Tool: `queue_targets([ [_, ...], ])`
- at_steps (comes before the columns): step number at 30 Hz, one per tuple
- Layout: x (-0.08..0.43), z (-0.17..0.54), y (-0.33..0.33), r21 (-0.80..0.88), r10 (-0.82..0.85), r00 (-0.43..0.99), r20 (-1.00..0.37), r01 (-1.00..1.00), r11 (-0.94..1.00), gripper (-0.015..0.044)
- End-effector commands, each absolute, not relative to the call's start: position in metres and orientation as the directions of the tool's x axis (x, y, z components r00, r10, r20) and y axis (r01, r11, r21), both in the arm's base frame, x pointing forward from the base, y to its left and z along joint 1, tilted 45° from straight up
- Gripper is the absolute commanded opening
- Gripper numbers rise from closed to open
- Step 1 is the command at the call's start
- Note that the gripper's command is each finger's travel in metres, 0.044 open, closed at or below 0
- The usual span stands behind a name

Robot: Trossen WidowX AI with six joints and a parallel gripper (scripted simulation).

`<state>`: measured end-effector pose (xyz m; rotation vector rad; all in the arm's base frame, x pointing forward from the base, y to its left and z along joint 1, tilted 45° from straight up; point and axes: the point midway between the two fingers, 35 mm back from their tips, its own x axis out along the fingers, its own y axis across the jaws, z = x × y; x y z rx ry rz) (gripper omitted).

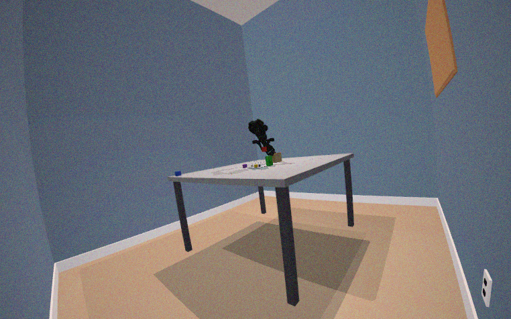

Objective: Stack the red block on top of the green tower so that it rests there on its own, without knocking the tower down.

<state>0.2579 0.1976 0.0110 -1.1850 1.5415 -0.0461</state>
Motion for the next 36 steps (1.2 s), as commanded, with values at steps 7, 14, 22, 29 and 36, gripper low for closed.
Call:
queue_targets([
  [7, 0.251, -0.017, 0.216, -0.596, -0.684, 0.138, -0.716, -0.630, 0.497, 0.0000],
  [14, 0.255, -0.024, 0.211, -0.597, -0.684, 0.138, -0.716, -0.630, 0.497, 0.0000],
  [22, 0.259, -0.042, 0.194, -0.597, -0.685, 0.139, -0.716, -0.630, 0.497, 0.0000],
  [29, 0.259, -0.042, 0.194, -0.597, -0.685, 0.139, -0.716, -0.630, 0.497, 0.0000],
  [36, 0.259, -0.041, 0.194, -0.597, -0.685, 0.139, -0.716, -0.630, 0.497, 0.0000],
])
